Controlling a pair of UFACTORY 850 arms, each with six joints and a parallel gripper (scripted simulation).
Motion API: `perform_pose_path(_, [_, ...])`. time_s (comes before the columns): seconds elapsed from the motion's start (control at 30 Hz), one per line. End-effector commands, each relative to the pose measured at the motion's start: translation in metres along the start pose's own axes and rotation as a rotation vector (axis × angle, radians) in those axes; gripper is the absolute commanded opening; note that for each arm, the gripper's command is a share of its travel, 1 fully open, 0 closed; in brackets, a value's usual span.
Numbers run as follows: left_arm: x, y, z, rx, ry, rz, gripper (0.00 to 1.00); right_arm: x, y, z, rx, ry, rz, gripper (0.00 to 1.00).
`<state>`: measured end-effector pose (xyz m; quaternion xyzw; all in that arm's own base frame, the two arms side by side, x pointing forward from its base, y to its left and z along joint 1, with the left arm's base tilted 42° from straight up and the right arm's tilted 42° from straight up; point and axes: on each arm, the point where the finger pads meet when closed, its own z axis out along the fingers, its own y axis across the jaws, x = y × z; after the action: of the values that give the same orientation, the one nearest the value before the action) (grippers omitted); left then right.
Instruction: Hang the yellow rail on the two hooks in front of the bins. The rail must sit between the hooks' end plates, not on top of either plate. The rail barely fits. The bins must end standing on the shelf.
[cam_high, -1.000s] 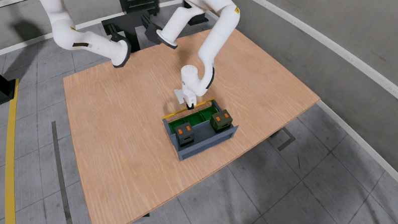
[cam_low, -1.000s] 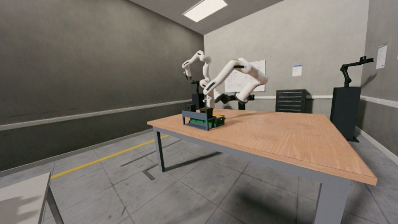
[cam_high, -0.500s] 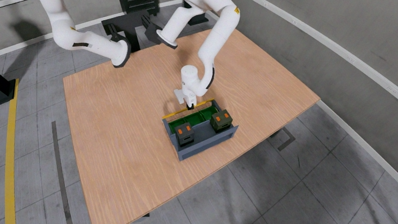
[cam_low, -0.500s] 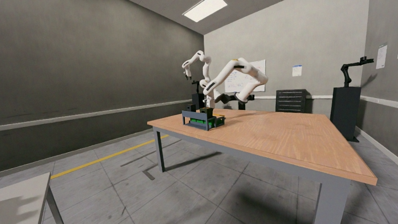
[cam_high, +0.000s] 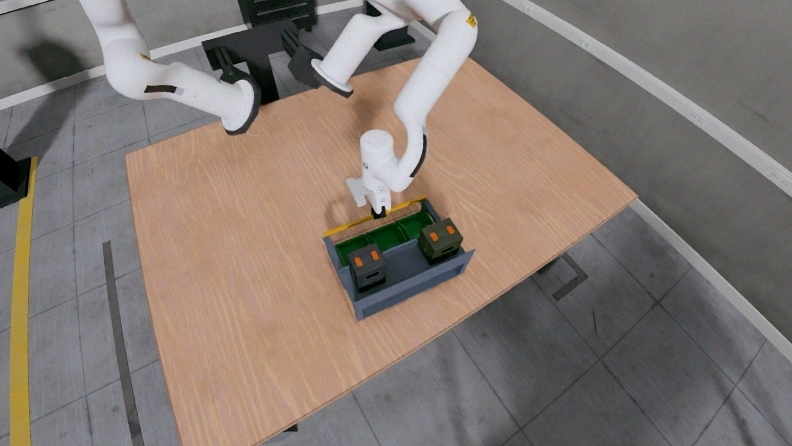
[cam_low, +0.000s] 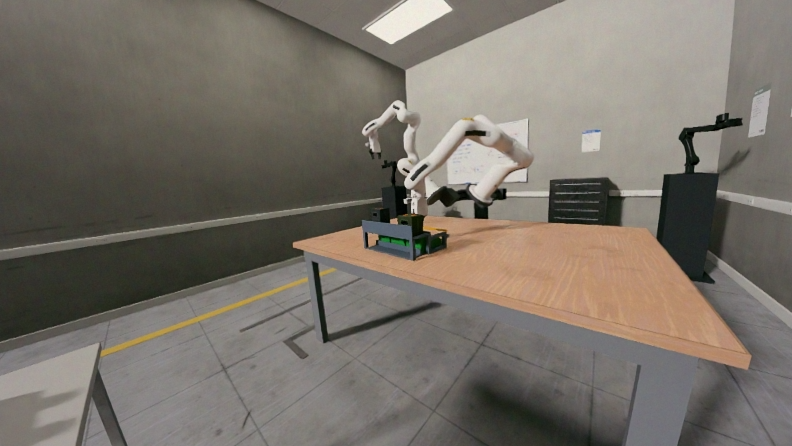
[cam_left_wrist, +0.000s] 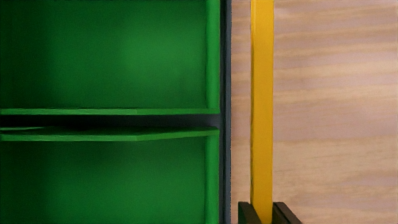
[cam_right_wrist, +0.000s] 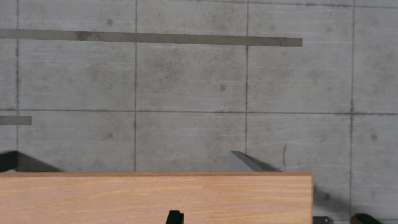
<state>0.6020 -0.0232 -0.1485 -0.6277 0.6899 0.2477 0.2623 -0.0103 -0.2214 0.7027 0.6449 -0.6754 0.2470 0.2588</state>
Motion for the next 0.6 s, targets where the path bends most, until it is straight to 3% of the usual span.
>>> perform_pose_path(0.0, [0.0001,-0.0008,-0.0008,0.002,0.000,0.000,0.00,0.0004,0.0000,-0.0009,0.000,0.002,0.000,1.00])
perform_pose_path(0.57, [0.0001,-0.0009,0.0007,0.002,0.000,0.000,0.00,0.0004,0.0000,-0.0009,0.000,0.002,0.000,1.00])
